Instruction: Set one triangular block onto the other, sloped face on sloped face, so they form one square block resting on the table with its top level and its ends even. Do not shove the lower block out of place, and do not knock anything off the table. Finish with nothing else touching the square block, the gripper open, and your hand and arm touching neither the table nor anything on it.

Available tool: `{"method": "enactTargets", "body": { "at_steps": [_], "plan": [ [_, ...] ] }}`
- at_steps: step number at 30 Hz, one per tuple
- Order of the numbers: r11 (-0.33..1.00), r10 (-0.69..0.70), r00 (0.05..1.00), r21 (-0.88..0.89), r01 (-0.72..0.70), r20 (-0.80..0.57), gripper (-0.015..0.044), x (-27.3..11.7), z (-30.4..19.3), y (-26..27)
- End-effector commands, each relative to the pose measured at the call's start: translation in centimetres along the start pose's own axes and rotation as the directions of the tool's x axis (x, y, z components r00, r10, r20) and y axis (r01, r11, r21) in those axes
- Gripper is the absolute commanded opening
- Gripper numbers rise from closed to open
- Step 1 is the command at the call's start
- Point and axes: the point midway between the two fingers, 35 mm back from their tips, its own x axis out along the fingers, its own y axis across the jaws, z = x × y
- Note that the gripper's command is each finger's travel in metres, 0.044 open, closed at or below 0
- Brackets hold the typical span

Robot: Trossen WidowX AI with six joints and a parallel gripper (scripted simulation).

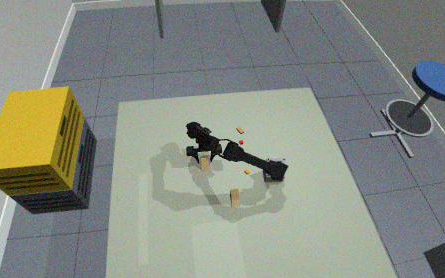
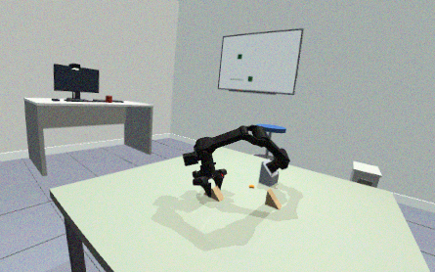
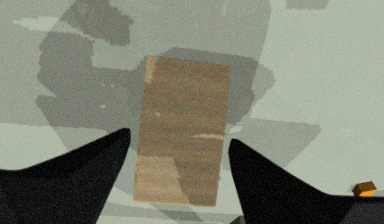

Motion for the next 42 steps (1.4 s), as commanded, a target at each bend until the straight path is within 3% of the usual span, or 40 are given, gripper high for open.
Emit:
{"method": "enactTargets", "body": {
  "at_steps": [1,3,10,15,35,42],
  "plan": [
    [1.0,0.0,1.0,0.0,0.0,0.0,0.023,0.0,0.0,0.0],
    [1.0,0.0,1.0,0.0,0.0,0.0,0.0177,0.0,0.0,0.0],
    [1.0,0.0,1.0,0.0,0.0,0.0,0.0131,0.0,0.0,0.0],
    [1.0,0.002,1.0,0.0,-0.002,0.002,0.0,-0.3,-0.1,0.0],
    [0.998,0.061,0.996,0.003,-0.062,0.07,0.0,-9.0,-3.8,-0.2],
    [0.999,0.05,0.994,0.004,-0.05,0.101,0.0,-8.9,-3.9,-0.3]
  ]
}}
